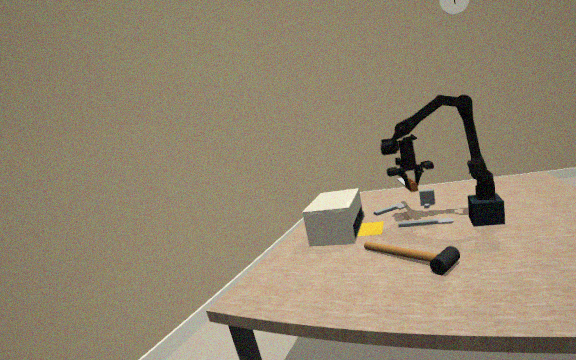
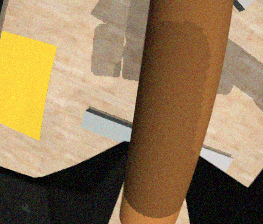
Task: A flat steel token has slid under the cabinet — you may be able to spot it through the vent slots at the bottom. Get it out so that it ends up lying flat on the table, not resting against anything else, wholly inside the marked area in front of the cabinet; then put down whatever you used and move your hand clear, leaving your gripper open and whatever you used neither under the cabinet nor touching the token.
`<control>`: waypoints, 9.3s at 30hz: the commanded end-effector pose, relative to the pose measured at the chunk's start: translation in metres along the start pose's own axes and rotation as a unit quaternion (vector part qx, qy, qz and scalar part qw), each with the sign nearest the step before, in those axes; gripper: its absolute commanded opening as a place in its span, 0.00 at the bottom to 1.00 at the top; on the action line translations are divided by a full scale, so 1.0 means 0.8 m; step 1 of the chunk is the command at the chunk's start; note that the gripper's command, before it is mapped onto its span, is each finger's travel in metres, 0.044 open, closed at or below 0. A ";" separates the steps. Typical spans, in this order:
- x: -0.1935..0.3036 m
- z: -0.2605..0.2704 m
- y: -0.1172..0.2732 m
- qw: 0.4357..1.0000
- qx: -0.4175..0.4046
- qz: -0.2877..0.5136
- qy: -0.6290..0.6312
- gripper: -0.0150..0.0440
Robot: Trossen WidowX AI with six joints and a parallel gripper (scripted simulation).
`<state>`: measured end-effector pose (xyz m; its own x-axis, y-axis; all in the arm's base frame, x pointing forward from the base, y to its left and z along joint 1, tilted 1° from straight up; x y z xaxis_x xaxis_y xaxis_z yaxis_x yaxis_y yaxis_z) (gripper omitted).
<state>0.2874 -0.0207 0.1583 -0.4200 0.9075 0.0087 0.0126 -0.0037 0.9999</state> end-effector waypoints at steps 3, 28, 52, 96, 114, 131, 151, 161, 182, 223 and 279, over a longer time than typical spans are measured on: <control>0.011 0.000 0.004 1.000 -0.005 -0.006 -0.001 0.25; 0.057 0.003 0.003 1.000 -0.005 -0.005 0.000 0.25; 0.097 0.005 0.002 1.000 -0.006 -0.003 0.000 0.25; 0.144 0.007 0.002 0.999 -0.004 -0.001 0.048 0.25; 0.145 0.006 0.002 0.993 -0.005 -0.002 0.121 0.25; 0.146 0.006 0.002 0.982 -0.005 -0.002 0.188 0.25; 0.147 0.006 0.002 0.964 -0.005 -0.003 0.265 0.25; 0.147 0.006 0.002 0.953 -0.005 -0.003 0.303 0.25; 0.148 0.006 0.002 0.924 -0.005 -0.004 0.382 0.25; 0.150 0.005 0.002 0.852 -0.004 -0.004 0.523 0.25; 0.179 -0.004 -0.106 0.845 -0.004 -0.003 0.535 0.25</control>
<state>0.2241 0.1060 0.0798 -0.9999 0.0047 0.0089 0.0089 -0.0052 0.9999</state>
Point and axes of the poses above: the point midway between the two fingers, 35 mm back from their tips, its own y axis back along the fingers, its own z axis across the jaws, x = y × z, the point moved 7 cm from there along y, back along the fingers, and after that the axes turned 2 degrees about y, right-handed, at the moved point
